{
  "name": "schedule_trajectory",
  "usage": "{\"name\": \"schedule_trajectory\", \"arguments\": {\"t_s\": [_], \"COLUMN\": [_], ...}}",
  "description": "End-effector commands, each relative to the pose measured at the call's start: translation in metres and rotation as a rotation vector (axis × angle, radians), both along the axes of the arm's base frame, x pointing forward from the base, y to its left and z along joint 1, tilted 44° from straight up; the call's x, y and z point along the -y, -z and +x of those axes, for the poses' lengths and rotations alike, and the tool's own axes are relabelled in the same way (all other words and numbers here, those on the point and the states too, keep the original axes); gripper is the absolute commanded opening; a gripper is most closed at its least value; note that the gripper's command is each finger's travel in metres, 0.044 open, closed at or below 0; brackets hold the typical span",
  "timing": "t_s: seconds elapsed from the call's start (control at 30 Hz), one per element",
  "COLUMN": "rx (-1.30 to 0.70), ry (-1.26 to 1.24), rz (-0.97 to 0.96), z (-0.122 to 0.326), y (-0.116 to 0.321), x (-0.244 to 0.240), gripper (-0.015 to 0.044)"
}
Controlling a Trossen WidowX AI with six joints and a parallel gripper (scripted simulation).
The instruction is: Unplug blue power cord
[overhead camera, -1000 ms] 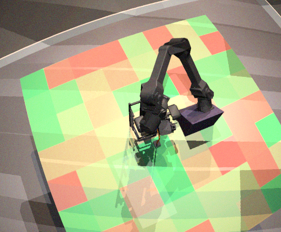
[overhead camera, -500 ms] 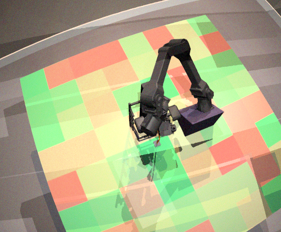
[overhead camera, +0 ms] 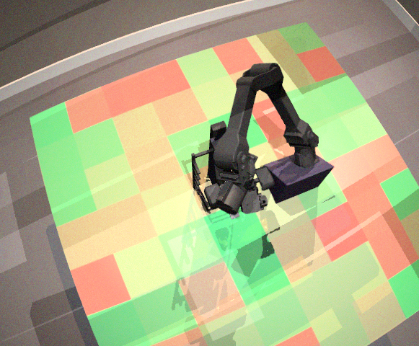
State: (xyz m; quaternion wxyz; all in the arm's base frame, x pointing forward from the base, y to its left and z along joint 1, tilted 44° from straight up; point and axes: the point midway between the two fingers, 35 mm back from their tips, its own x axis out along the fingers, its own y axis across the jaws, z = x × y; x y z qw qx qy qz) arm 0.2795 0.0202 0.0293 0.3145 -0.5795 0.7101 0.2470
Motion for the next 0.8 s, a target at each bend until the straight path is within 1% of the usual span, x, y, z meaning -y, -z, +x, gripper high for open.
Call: {"name": "schedule_trajectory", "arguments": {"t_s": [0.0, 0.03, 0.07, 0.23, 0.77], "rx": [0.001, 0.001, -0.001, -0.001, 0.0], "ry": [-0.01, -0.01, -0.014, -0.014, -0.012], "rz": [0.005, 0.005, 0.003, 0.003, 0.001], "z": [0.0031, 0.0032, 0.0012, 0.0012, 0.0022], "y": [0.0072, 0.0081, 0.0038, 0.0038, -0.0012], "x": [-0.0125, -0.0139, -0.008, -0.008, -0.0131], "gripper": [0.0, 0.0, 0.0026, 0.0157, 0.016]}}
